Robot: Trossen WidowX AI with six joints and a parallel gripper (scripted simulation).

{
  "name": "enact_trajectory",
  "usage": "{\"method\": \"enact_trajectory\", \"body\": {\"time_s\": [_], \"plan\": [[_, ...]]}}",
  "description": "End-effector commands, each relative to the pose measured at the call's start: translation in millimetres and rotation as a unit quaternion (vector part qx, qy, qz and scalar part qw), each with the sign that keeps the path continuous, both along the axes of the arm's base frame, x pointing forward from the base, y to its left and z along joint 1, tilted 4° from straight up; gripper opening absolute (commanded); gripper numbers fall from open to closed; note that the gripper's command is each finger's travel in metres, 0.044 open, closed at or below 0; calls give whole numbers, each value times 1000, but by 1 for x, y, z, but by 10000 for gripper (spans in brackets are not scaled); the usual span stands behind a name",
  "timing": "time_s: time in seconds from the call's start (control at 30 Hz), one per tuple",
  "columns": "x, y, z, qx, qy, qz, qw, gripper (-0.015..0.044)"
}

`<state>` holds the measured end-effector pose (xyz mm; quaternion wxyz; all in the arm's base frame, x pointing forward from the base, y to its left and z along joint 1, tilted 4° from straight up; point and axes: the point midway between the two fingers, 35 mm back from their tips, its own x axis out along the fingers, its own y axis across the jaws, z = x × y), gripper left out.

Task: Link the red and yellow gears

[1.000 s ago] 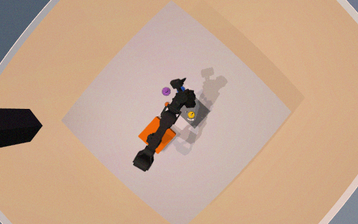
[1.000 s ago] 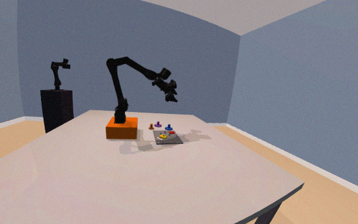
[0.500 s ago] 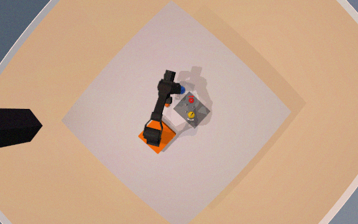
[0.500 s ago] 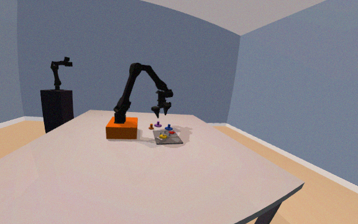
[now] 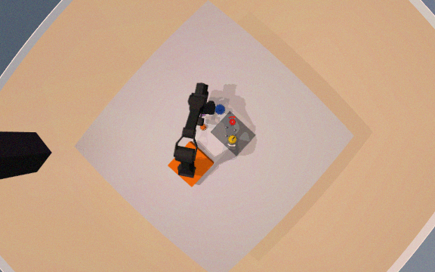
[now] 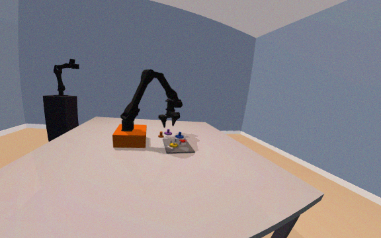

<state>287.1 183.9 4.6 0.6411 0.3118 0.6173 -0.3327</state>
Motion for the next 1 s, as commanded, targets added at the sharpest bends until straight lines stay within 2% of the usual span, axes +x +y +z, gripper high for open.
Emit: {"method": "enact_trajectory", "body": {"time_s": [0.0,0.73,0.97], "plan": [[-1,-1,-6,-3,0,-4,1000,440],[-1,-2,-32,-3,0,-4,1000,440],[-1,-2,-32,-3,0,-4,1000,256]]}}
